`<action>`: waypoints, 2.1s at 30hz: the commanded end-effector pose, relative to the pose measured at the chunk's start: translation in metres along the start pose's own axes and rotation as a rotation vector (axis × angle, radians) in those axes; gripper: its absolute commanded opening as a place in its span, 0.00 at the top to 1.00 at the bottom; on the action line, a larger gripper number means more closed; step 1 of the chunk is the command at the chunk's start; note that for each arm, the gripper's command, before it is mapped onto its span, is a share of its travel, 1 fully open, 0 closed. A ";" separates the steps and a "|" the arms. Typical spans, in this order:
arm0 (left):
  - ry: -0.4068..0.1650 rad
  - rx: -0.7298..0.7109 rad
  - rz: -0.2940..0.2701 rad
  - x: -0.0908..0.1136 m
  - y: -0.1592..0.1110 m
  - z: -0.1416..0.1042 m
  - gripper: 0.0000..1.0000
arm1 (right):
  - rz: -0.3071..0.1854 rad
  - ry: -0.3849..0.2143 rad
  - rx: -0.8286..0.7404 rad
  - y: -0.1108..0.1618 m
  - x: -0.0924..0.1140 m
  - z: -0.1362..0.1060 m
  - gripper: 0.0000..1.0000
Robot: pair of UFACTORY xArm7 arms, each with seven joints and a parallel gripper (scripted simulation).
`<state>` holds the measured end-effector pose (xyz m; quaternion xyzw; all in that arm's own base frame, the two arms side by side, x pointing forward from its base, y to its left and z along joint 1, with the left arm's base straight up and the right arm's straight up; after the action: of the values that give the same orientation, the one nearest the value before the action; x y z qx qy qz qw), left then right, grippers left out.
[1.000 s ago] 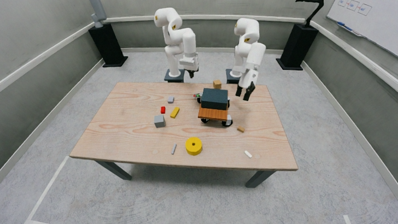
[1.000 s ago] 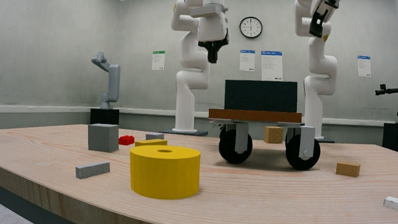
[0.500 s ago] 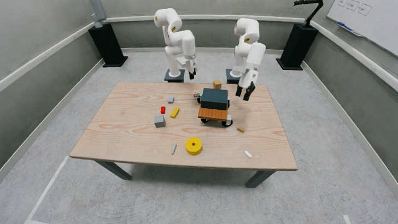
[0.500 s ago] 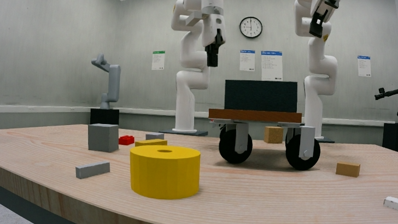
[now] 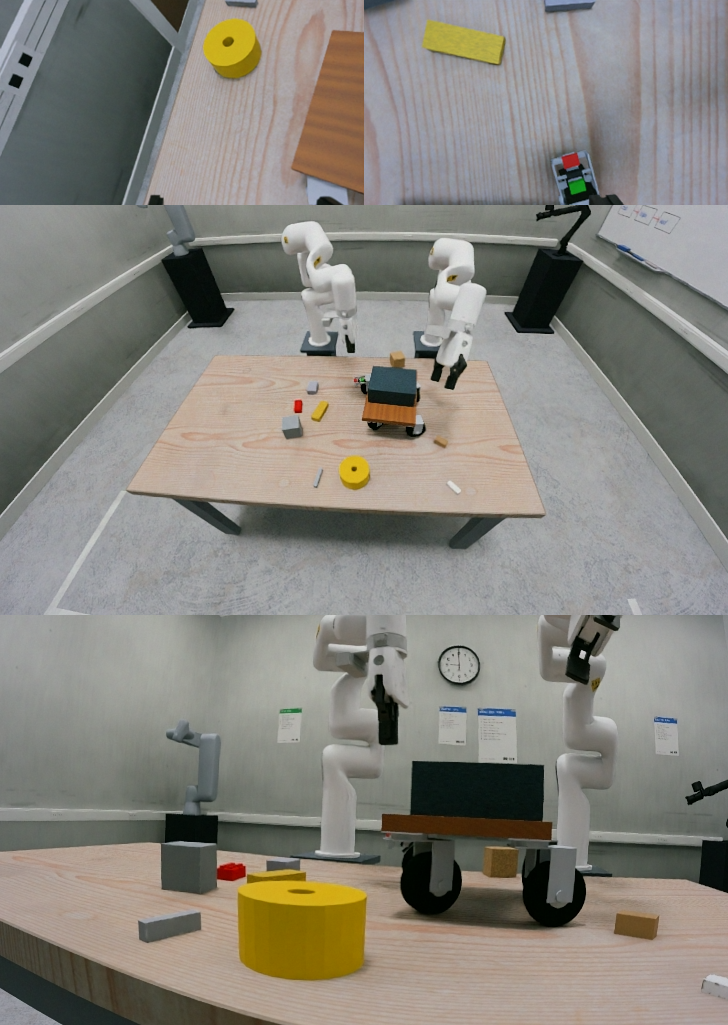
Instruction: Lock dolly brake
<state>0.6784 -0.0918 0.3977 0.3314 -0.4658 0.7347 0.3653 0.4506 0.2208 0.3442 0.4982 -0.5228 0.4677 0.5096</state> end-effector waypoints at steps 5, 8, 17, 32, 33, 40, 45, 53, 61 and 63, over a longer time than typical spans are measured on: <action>0.002 -0.001 0.004 0.002 -0.001 0.001 0.00 | 0.014 0.005 -0.469 0.001 -0.004 -0.001 1.00; 0.002 -0.001 0.004 0.002 -0.001 0.001 0.00 | 0.015 0.002 -0.616 0.001 -0.006 0.000 1.00; 0.002 -0.001 0.004 0.002 -0.001 0.001 0.00 | 0.024 0.005 -1.044 0.001 -0.007 -0.001 1.00; 0.002 -0.001 0.004 0.002 -0.001 0.001 0.00 | 0.045 0.022 -1.313 0.001 -0.008 -0.003 1.00; 0.002 -0.001 0.004 0.002 -0.001 0.001 0.00 | 0.045 0.022 -1.313 0.001 -0.008 -0.003 1.00; 0.002 -0.001 0.004 0.002 -0.001 0.001 0.00 | 0.045 0.022 -1.313 0.001 -0.008 -0.003 1.00; 0.002 -0.001 0.004 0.002 -0.001 0.001 0.00 | 0.045 0.022 -1.313 0.001 -0.008 -0.003 1.00; 0.002 -0.001 0.004 0.002 -0.001 0.001 0.00 | 0.045 0.022 -1.313 0.001 -0.009 -0.003 1.00; 0.002 -0.001 0.004 0.002 -0.001 0.001 0.00 | 0.045 0.022 -1.313 0.001 -0.020 -0.003 1.00; 0.002 -0.001 0.004 0.002 -0.001 0.001 0.00 | 0.045 0.022 -1.313 0.001 -0.025 -0.002 1.00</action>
<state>0.6784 -0.0918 0.3977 0.3314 -0.4658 0.7347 0.3653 0.4492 0.2241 0.3255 0.0672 -0.7037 0.0673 0.7041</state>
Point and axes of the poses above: on each arm, the point where the finger pads meet when closed, its own x axis back along the fingers, its own y axis across the jaws, z = x × y, the point moved 8 cm from there along x, back along the fingers, and after that the axes turned 2 degrees about x, right-handed, at the moved point
